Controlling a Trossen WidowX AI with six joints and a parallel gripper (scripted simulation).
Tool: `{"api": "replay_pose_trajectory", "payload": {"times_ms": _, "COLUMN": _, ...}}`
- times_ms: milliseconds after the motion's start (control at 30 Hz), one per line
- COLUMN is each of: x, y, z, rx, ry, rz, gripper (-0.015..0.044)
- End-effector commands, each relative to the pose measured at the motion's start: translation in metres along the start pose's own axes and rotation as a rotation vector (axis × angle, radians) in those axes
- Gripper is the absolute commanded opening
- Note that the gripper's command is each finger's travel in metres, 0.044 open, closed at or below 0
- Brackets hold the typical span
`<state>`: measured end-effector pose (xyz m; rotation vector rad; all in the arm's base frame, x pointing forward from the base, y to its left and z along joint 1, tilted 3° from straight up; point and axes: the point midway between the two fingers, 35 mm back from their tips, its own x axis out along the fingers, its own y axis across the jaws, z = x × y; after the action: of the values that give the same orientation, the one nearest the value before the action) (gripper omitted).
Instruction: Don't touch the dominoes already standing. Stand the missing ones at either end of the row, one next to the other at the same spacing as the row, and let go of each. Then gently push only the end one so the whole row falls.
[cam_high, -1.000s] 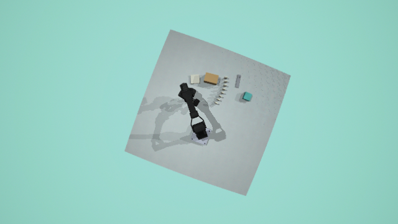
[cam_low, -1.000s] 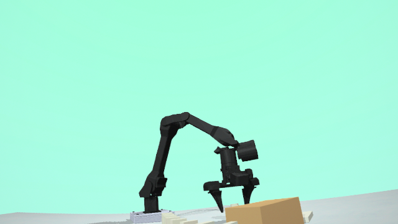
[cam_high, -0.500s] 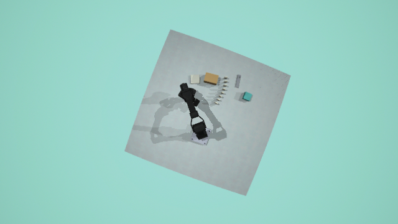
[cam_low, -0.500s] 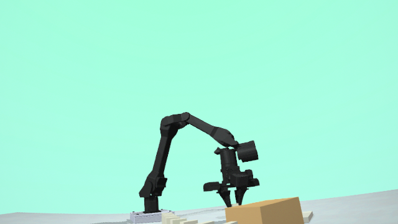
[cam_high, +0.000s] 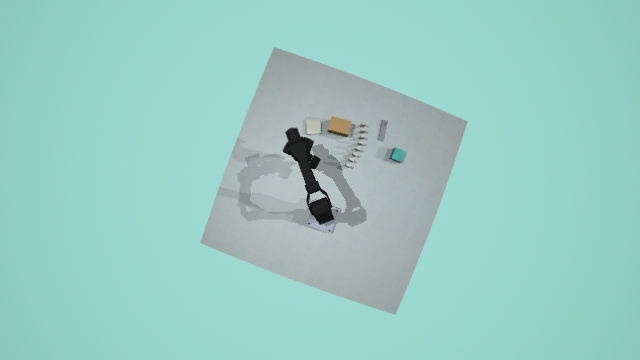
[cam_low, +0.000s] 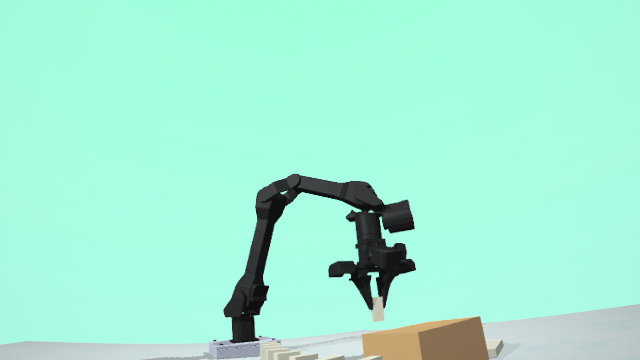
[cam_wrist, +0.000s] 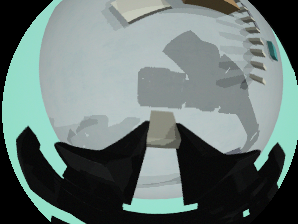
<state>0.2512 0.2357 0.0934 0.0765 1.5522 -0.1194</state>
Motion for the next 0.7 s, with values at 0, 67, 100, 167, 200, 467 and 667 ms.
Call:
{"api": "replay_pose_trajectory", "payload": {"times_ms": 0, "x": -0.064, "y": -0.006, "z": -0.002, "rx": 0.025, "ry": -0.023, "rz": 0.01, "gripper": 0.0107}}
{"api": "replay_pose_trajectory", "payload": {"times_ms": 67, "x": -0.073, "y": -0.008, "z": -0.003, "rx": 0.03, "ry": -0.024, "rz": 0.008, "gripper": 0.0107}}
{"api": "replay_pose_trajectory", "payload": {"times_ms": 100, "x": -0.073, "y": -0.008, "z": -0.003, "rx": 0.03, "ry": -0.024, "rz": 0.008, "gripper": 0.0107}}
{"api": "replay_pose_trajectory", "payload": {"times_ms": 167, "x": -0.073, "y": -0.008, "z": -0.003, "rx": 0.03, "ry": -0.024, "rz": 0.008, "gripper": 0.0107}}
{"api": "replay_pose_trajectory", "payload": {"times_ms": 200, "x": -0.073, "y": -0.008, "z": -0.003, "rx": 0.03, "ry": -0.024, "rz": 0.008, "gripper": 0.0107}}
{"api": "replay_pose_trajectory", "payload": {"times_ms": 467, "x": -0.075, "y": -0.1, "z": 0.045, "rx": 0.029, "ry": -0.027, "rz": 0.003, "gripper": 0.0107}}
{"api": "replay_pose_trajectory", "payload": {"times_ms": 667, "x": -0.075, "y": -0.189, "z": 0.059, "rx": 0.028, "ry": -0.03, "rz": -0.006, "gripper": 0.0107}}
